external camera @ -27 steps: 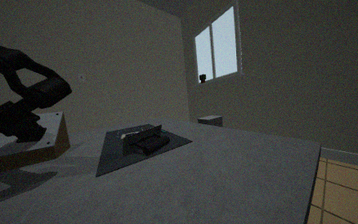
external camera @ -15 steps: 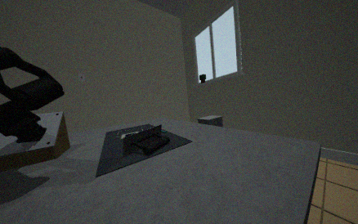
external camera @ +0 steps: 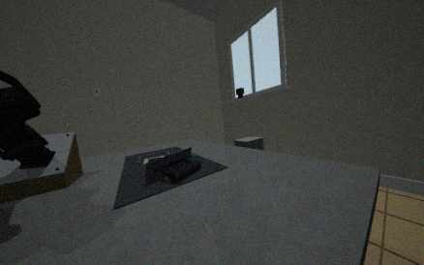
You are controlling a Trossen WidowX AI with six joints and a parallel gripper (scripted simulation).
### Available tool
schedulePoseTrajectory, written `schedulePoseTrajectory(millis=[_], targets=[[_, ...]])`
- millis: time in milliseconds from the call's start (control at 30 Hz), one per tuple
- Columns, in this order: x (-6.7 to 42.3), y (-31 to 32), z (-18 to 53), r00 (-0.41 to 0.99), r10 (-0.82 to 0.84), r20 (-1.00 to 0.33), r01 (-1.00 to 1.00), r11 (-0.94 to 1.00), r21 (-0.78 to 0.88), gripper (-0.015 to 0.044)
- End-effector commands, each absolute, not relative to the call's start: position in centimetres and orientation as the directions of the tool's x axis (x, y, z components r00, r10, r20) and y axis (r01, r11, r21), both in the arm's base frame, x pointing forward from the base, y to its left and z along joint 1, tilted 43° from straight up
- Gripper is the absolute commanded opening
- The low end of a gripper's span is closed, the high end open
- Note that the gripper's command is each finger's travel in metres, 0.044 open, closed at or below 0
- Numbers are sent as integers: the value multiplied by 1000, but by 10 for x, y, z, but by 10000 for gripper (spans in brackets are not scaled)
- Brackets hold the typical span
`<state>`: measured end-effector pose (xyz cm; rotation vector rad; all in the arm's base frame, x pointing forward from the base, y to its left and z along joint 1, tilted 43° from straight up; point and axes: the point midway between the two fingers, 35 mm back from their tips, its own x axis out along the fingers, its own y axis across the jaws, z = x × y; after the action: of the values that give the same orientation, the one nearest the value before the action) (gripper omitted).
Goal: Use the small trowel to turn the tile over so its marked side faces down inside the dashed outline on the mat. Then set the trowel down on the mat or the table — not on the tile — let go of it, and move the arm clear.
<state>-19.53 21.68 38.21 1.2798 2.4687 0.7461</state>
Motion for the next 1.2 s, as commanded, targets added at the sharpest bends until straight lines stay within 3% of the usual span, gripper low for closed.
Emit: schedulePoseTrajectory(millis=[0, 400, 1167], targets=[[-180, 240, 378, -489, 871, -38, 651, 393, 649, 100], [-127, 290, 367, -244, 960, -139, 472, 243, 848, 100], [-10, 332, 356, 171, 955, -242, 160, 215, 963, 100]])
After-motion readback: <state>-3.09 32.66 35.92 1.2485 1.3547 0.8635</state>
